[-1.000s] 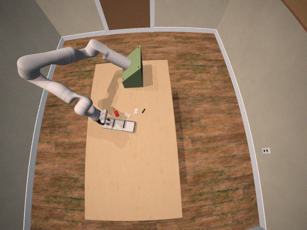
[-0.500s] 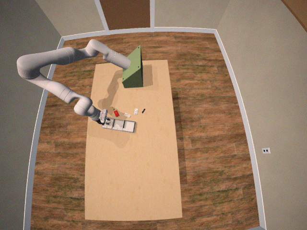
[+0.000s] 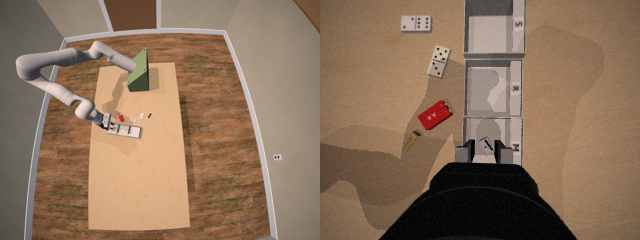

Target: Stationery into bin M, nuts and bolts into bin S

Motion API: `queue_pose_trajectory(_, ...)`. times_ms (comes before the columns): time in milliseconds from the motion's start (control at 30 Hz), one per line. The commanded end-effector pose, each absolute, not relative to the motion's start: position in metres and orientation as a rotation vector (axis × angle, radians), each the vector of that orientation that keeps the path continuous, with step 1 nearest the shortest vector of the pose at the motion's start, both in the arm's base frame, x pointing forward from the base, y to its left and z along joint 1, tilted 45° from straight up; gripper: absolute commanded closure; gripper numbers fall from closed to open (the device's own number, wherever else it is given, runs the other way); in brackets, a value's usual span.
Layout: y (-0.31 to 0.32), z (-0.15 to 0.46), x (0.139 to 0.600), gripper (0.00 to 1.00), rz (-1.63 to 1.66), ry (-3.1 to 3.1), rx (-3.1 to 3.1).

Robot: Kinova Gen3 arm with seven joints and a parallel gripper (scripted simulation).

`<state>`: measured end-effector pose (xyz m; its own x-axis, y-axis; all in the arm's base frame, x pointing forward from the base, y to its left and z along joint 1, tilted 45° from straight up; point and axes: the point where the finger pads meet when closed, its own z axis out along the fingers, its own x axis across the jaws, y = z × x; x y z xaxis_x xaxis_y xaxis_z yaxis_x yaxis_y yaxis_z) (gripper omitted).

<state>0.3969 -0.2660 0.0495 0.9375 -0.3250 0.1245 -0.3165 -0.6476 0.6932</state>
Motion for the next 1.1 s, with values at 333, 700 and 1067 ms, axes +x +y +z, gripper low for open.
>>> queue_pose_trajectory(333, -0.245, 0.072, 0.404, 0.38, -0.005, -0.449, 2.318)
queue_pose_trajectory(700, -0.233, 0.069, 0.373, 0.38, 0.092, -0.679, 2.264)
queue_pose_trajectory(1067, -0.207, 0.061, 0.303, 0.38, 0.233, -1.072, 2.131)
